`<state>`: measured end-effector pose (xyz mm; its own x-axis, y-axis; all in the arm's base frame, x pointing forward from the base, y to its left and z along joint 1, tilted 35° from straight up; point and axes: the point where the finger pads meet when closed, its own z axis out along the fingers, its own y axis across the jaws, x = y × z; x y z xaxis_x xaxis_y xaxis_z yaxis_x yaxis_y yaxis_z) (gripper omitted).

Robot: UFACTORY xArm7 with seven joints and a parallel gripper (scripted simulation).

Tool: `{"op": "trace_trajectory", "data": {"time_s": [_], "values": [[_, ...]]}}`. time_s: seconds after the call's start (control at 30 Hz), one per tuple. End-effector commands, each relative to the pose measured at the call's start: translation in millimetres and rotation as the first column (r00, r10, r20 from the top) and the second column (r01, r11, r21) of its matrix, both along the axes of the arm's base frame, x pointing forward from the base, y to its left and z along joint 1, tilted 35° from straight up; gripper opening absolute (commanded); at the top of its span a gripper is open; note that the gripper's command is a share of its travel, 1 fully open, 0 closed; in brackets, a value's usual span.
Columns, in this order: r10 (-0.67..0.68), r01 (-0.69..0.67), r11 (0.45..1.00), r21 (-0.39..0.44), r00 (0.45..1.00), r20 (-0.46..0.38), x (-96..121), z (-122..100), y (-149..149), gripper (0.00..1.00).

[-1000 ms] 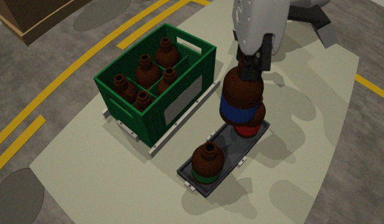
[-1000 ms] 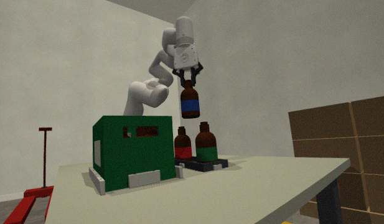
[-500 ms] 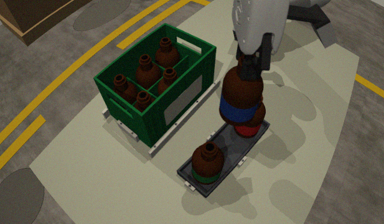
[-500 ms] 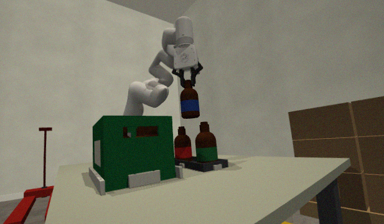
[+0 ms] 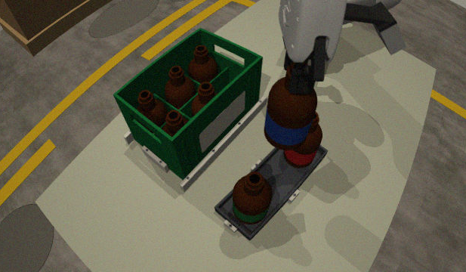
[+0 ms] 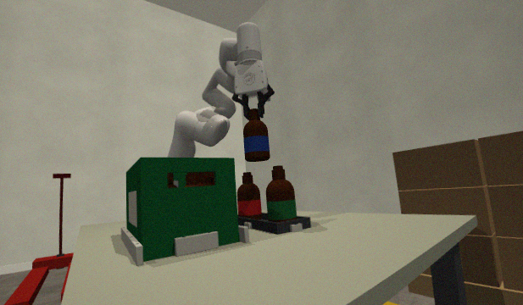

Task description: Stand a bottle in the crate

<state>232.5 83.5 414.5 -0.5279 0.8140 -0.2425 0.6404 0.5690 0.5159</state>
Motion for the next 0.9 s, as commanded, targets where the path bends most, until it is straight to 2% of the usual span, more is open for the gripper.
{"op": "trace_trajectory", "data": {"time_s": [0.0,0.87], "values": [[0.001,-0.001,1.0,0.0,1.0,0.003,-2.1,-0.6,-4.3,0.0],[0.001,-0.001,1.0,0.0,1.0,0.003,-15.7,-14.1,-34.2,0.0]]}}
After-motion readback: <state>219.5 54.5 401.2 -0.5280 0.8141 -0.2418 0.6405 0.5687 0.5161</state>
